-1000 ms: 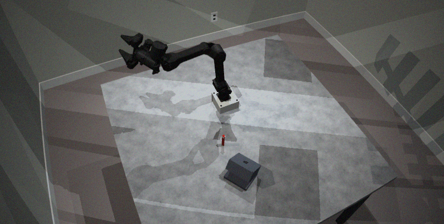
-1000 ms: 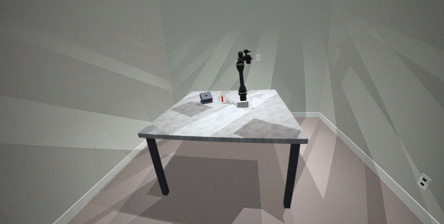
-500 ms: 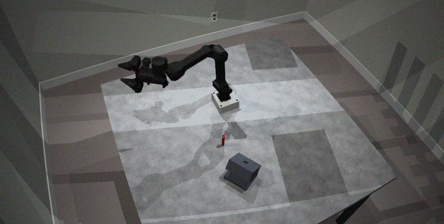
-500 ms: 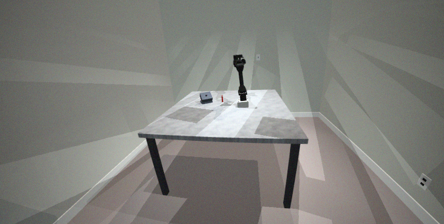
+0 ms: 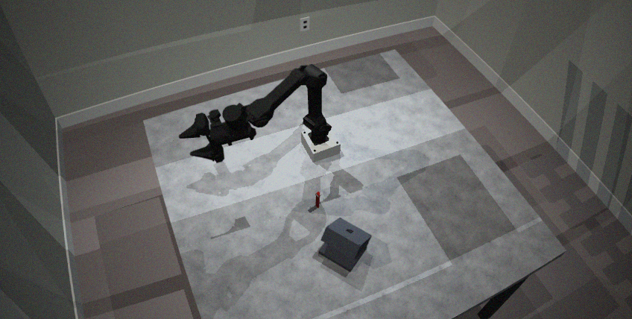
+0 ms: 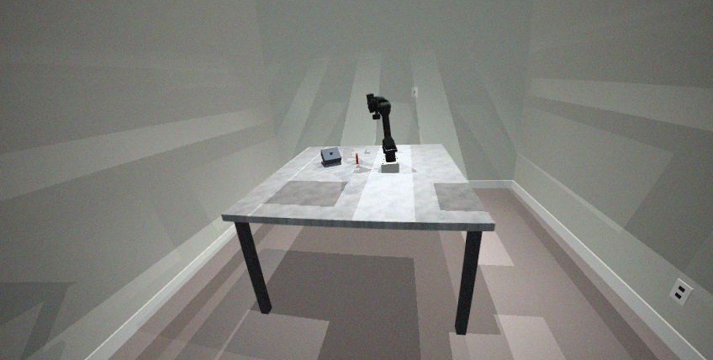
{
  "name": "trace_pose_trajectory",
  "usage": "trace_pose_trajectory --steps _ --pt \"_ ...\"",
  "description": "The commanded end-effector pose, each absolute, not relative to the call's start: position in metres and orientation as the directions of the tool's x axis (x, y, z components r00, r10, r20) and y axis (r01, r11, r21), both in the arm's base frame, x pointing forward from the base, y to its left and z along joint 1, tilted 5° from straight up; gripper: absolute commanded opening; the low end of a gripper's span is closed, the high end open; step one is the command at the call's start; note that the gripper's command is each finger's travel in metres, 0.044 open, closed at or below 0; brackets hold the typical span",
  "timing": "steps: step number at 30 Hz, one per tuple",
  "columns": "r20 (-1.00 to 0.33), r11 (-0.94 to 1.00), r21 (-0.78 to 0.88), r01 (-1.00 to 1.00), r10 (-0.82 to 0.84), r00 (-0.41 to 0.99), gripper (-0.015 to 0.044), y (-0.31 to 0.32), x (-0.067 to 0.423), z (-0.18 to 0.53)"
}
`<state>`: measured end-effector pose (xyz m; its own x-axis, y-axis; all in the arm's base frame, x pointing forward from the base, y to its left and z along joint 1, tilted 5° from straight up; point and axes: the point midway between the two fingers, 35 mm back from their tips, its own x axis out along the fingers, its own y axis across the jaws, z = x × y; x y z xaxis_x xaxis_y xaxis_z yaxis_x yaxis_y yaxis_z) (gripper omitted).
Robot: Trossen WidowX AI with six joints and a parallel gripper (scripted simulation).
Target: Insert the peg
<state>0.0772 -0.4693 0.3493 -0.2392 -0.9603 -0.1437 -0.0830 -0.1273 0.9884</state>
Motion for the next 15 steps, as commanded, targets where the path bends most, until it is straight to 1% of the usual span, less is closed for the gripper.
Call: trace_pose_trajectory --steps 1,8,15 --pt "-0.22 -0.207 0.974 -0.093 -0.963 -0.155 0.044 -0.461 0.106 0.328" --pt "-0.35 -0.347 0.934 -0.089 -0.936 -0.027 0.044 -0.441 0.15 0.292" --pt "-0.48 -0.486 0.872 -0.064 -0.873 0.084 0.044 -0.412 0.188 0.257"
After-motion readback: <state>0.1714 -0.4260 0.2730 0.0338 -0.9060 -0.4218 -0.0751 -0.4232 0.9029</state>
